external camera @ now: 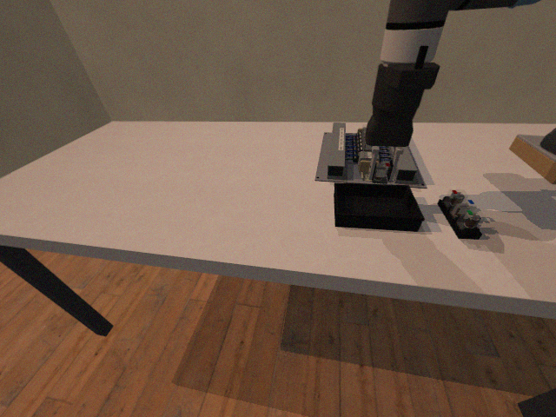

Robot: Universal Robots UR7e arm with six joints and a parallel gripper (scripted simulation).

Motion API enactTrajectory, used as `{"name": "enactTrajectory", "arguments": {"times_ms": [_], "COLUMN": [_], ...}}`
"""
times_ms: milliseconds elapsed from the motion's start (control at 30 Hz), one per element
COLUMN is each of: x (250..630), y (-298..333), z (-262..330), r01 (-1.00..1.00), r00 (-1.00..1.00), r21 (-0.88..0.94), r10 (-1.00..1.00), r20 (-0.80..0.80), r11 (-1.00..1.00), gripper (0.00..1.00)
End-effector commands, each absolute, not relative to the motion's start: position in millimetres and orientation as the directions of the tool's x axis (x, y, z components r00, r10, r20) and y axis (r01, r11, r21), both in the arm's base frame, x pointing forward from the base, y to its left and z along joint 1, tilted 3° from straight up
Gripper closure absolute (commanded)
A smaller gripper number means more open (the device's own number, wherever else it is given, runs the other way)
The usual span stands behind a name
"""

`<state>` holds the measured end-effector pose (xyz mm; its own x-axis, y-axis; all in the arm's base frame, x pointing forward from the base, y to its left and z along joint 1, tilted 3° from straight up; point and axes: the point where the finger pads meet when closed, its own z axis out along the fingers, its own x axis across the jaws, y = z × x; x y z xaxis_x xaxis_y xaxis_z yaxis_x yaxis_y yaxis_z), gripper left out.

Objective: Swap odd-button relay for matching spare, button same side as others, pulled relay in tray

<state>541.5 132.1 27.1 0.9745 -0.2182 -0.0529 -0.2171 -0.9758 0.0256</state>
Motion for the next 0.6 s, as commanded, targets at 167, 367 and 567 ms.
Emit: {"name": "enactTrajectory", "arguments": {"times_ms": [167,367,567], "x": [547,548,548], "y": [152,157,157], "z": [25,24,24], "r01": [-0.218,-0.218,-0.218], "r00": [0.974,0.974,0.974], "r21": [0.026,0.026,0.026], "r10": [-0.219,-0.22,-0.22], "r20": [-0.051,-0.051,-0.051], "r11": [-0.976,-0.976,-0.976], "gripper": [1.0,1.0,1.0]}}
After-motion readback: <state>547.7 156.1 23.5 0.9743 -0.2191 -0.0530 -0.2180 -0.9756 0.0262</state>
